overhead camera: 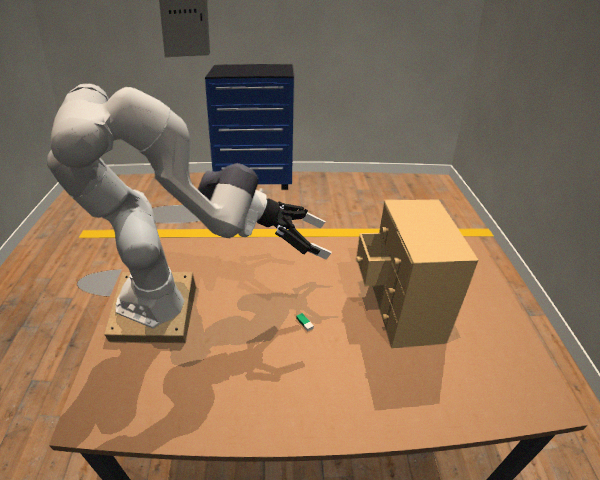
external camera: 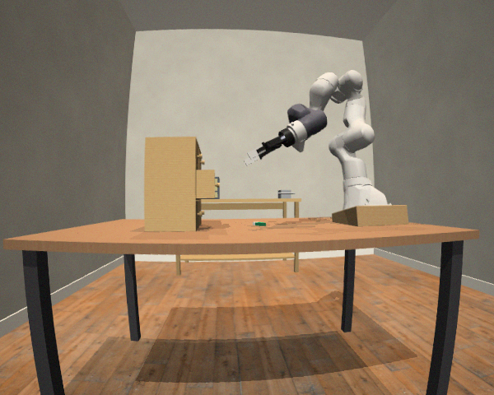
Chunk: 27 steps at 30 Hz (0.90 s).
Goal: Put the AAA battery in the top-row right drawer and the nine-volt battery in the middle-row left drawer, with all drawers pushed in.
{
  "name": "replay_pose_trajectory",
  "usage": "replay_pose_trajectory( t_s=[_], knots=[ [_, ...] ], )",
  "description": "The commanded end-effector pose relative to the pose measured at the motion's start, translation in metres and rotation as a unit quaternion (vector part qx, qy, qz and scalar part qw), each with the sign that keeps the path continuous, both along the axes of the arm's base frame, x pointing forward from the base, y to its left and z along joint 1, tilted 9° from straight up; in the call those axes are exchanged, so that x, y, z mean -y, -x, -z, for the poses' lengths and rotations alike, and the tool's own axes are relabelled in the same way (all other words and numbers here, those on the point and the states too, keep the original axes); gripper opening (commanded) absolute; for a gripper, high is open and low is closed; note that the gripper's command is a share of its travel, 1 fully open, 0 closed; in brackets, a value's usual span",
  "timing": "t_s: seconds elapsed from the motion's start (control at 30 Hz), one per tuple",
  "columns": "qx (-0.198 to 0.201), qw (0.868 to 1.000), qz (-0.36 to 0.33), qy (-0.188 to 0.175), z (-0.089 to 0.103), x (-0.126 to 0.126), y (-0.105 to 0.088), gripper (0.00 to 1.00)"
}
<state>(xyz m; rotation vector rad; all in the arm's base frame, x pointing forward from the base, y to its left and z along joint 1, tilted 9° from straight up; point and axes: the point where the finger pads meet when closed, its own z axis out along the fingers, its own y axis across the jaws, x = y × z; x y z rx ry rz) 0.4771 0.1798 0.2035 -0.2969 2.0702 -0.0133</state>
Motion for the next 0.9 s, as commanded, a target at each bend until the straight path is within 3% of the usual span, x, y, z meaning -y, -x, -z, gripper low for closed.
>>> replay_pose_trajectory(
  t_s=[0.0,0.17,0.57,0.73,0.8,0.87],
  knots=[
    [0.003,1.000,-0.004,0.014,-0.001,0.004,0.011,1.00],
    [0.003,1.000,-0.004,0.014,-0.002,0.006,0.021,1.00],
    [0.003,1.000,-0.001,0.011,-0.002,0.007,0.023,1.00],
    [0.001,0.998,0.042,-0.039,-0.009,0.010,0.015,1.00],
    [0.001,0.998,0.042,-0.039,-0.009,0.010,0.015,1.00],
    [0.000,0.993,0.081,-0.085,-0.014,0.013,0.008,1.00]
  ],
)
